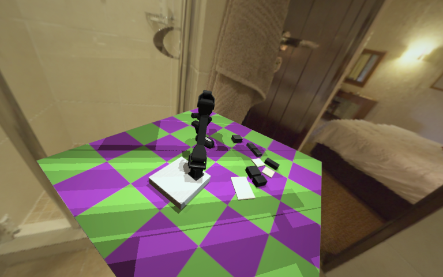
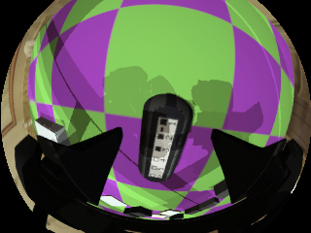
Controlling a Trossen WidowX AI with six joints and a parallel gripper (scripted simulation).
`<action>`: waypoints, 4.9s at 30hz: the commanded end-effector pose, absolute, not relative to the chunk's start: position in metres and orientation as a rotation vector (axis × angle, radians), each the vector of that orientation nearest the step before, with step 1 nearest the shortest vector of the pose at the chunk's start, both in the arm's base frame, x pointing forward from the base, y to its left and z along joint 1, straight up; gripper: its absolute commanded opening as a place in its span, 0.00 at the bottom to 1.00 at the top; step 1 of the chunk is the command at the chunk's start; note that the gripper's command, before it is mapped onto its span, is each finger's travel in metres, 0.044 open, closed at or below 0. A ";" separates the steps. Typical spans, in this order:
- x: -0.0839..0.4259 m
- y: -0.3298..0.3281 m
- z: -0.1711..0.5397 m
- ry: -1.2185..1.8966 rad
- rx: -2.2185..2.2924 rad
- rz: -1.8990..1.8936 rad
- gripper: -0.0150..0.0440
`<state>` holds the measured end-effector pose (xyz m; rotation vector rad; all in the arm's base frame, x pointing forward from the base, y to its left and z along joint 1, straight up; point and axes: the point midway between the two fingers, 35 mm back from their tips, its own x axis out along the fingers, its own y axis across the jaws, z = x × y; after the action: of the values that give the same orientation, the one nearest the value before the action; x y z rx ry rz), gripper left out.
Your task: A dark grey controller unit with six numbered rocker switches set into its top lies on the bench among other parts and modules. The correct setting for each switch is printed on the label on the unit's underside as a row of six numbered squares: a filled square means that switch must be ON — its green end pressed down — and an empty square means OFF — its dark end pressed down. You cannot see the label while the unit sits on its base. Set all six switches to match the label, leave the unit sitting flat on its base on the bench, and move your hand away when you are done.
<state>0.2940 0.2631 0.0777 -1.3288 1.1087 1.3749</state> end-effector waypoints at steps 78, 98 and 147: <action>0.293 0.265 0.029 1.147 -1.246 1.241 0.82; 0.293 0.260 0.043 1.147 -1.246 1.241 0.82; 0.291 0.242 0.069 1.148 -1.247 1.240 0.82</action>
<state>0.2901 0.2440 0.0613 -1.2459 1.1600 1.2450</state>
